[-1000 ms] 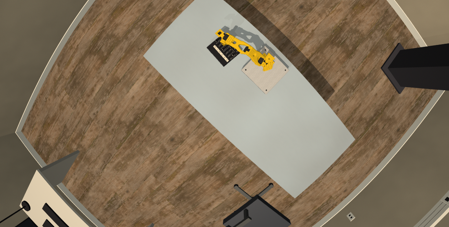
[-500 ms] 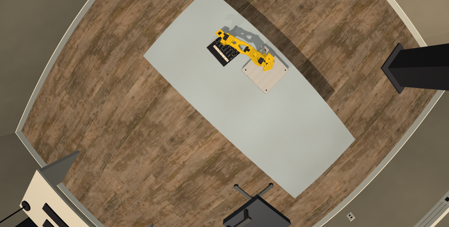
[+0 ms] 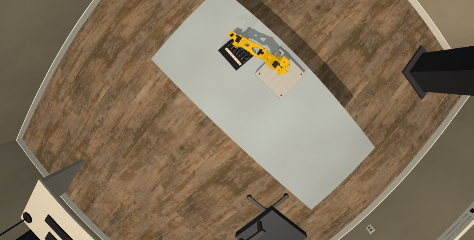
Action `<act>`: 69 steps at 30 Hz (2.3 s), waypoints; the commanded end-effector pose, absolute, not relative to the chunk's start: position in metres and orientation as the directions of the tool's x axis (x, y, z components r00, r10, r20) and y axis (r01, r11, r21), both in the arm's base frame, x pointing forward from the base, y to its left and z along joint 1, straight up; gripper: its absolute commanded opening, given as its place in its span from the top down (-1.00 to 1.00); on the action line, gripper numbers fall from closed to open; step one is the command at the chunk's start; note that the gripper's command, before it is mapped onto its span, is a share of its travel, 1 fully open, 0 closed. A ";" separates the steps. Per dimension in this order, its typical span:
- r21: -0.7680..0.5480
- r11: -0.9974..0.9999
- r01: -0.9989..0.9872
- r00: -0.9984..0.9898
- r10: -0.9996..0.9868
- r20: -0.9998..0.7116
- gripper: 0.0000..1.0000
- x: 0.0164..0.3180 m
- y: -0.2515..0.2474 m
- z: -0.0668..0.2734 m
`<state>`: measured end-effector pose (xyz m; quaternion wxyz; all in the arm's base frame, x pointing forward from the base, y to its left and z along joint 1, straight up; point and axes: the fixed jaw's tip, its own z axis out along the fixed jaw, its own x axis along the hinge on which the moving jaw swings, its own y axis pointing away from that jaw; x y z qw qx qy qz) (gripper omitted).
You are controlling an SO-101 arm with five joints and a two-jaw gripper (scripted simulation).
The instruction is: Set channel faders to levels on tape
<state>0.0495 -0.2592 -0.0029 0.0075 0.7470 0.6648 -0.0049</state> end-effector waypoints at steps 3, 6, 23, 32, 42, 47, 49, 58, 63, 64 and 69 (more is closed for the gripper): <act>-0.001 -0.119 0.993 0.119 0.993 0.002 1.00 0.050 -0.257 -0.007; -0.001 -0.119 0.993 0.119 0.993 0.002 1.00 0.051 -0.257 -0.007; -0.001 -0.119 0.993 0.119 0.993 0.002 1.00 0.054 -0.258 -0.005; -0.001 -0.119 0.993 0.119 0.993 0.002 1.00 0.054 -0.258 -0.005; -0.001 -0.119 0.993 0.119 0.993 0.002 1.00 0.057 -0.257 -0.005; -0.001 -0.119 0.993 0.119 0.993 0.002 1.00 0.057 -0.257 -0.005; -0.001 -0.119 0.993 0.119 0.993 0.002 1.00 0.057 -0.257 -0.005; -0.001 -0.119 0.993 0.119 0.993 0.002 1.00 0.060 -0.258 -0.005; -0.001 -0.119 0.993 0.119 0.993 0.002 1.00 0.060 -0.258 -0.005; -0.001 -0.119 0.993 0.119 0.993 0.002 1.00 0.060 -0.258 -0.005; -0.001 -0.119 0.993 0.119 0.993 0.002 1.00 0.061 -0.258 -0.005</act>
